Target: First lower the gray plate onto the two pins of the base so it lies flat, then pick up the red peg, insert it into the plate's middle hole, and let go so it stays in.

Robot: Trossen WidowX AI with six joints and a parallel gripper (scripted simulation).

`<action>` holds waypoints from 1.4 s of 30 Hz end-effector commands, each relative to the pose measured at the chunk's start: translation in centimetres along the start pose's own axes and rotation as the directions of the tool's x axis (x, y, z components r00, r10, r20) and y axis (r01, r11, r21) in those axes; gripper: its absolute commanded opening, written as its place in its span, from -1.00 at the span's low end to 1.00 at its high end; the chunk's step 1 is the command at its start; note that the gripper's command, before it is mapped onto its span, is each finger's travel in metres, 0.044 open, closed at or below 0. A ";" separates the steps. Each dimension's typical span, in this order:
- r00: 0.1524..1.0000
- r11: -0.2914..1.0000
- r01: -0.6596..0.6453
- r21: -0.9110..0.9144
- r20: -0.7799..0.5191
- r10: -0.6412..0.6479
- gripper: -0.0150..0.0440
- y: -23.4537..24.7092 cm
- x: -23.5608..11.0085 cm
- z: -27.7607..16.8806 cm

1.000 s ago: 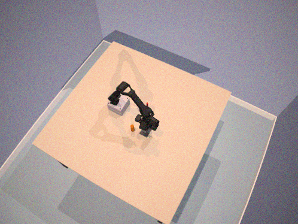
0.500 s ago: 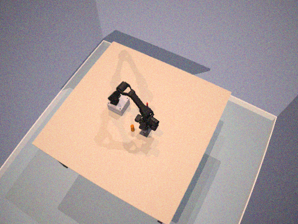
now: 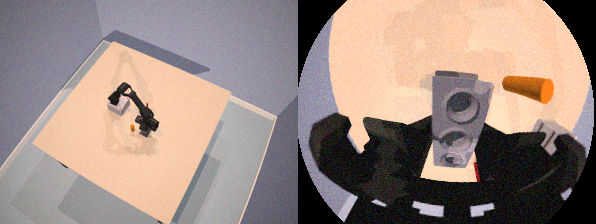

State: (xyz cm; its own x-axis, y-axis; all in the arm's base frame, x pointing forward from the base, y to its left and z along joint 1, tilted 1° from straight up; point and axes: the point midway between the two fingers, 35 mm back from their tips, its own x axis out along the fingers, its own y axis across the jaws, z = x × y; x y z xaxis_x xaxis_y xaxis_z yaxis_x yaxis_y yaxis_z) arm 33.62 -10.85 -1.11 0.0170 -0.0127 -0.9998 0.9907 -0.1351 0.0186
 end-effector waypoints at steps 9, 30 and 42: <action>1.000 1.000 0.000 -0.006 0.003 0.000 -0.49 0.0 1.4 0.1; 1.000 1.000 0.000 0.000 0.000 0.000 -0.22 0.0 2.3 0.0; 1.000 1.000 0.000 0.000 0.000 0.000 0.84 0.0 2.3 0.0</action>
State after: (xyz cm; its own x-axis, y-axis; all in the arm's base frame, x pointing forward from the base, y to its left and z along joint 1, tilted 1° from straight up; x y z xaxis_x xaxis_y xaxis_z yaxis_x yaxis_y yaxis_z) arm 33.66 -10.89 -3.44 0.0174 -0.0128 -0.9998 0.9906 -0.1354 0.0189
